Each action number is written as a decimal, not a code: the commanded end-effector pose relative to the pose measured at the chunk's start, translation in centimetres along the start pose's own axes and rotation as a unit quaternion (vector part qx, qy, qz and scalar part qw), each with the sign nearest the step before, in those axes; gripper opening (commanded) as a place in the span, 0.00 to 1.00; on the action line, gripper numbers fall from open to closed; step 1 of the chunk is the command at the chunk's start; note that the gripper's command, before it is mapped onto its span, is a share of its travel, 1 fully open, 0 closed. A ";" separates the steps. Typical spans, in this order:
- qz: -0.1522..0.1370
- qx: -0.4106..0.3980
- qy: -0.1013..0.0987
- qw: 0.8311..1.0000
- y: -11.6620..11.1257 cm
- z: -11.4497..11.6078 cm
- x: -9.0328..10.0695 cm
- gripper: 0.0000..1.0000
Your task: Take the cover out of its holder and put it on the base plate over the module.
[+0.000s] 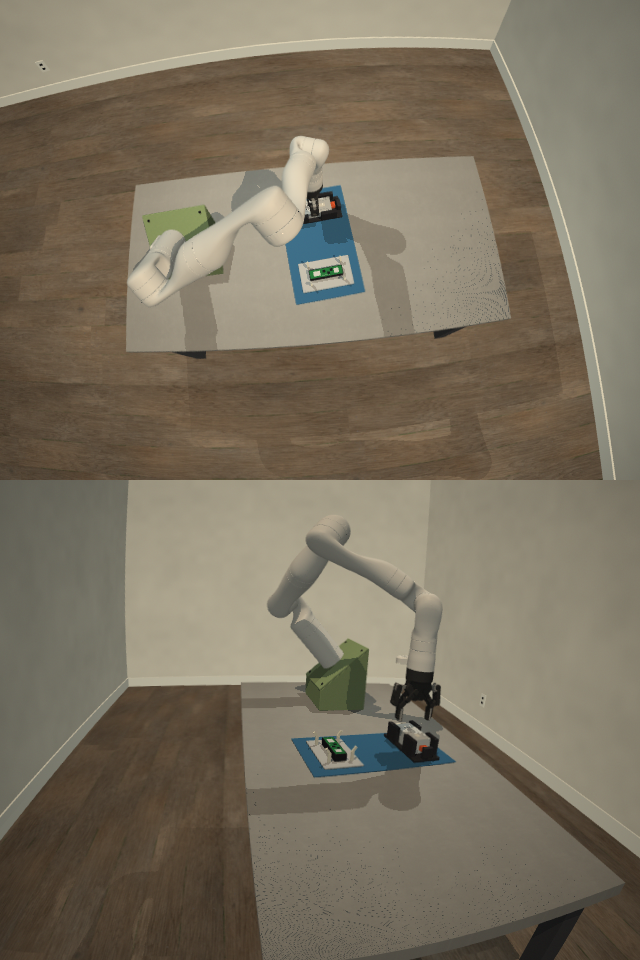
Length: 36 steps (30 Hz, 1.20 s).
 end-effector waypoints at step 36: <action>-0.007 -0.001 0.003 1.000 0.4 0.2 -5.5 1.00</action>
Point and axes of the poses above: the point where the finger pads meet when closed, its own x axis back along the fingers, its own z axis across the jaws, y = z × x, the point moved 8 cm from there along x, back along the fingers, and after that the axes turned 3 degrees about x, right-handed, at the moved point
